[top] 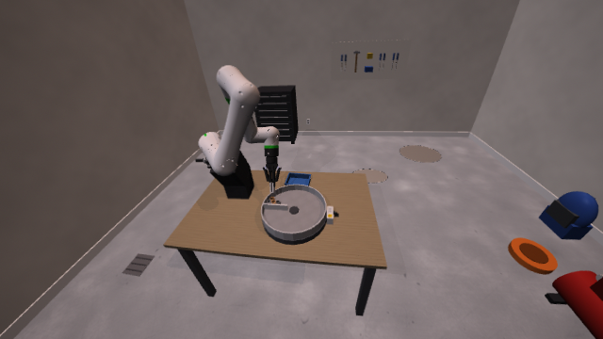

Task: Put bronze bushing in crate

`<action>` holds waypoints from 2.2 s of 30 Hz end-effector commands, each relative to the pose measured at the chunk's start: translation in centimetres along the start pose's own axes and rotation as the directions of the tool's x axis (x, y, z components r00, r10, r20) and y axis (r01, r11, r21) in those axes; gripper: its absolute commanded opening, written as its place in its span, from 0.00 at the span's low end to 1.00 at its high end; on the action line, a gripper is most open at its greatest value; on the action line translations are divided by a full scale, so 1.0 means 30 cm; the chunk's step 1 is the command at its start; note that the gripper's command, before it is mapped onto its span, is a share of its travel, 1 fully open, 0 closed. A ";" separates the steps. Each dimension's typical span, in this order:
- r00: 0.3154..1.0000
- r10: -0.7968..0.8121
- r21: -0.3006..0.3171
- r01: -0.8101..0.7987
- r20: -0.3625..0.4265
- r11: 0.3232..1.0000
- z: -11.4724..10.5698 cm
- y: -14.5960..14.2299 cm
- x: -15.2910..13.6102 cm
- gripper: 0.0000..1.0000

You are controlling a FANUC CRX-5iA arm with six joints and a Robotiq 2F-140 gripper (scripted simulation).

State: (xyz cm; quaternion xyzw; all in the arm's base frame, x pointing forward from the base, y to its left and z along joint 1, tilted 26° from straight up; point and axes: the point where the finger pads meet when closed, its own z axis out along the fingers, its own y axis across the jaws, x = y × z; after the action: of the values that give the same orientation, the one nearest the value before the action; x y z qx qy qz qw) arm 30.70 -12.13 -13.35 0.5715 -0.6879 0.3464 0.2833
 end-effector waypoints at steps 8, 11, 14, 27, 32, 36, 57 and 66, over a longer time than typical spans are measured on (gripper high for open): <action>0.954 -0.235 0.065 0.251 -0.184 0.966 0.032 0.032 -0.062 0.06; 0.939 -0.270 0.072 0.291 -0.213 0.954 0.037 0.037 -0.071 0.06; 0.931 -0.286 0.074 0.309 -0.227 0.948 0.039 0.039 -0.075 0.06; 0.929 -0.289 0.075 0.313 -0.230 0.947 0.040 0.039 -0.076 0.06; 0.929 -0.289 0.075 0.313 -0.230 0.947 0.040 0.039 -0.076 0.06; 0.929 -0.289 0.075 0.313 -0.230 0.947 0.040 0.039 -0.076 0.06; 0.929 -0.290 0.074 0.314 -0.229 0.947 0.038 0.042 -0.079 0.06; 0.929 -0.291 0.074 0.315 -0.228 0.946 0.033 0.053 -0.088 0.06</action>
State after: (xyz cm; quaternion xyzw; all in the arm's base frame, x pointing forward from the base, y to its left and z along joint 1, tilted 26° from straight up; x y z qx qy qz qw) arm 29.62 -11.20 -16.26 0.6448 -0.5368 0.3949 0.3743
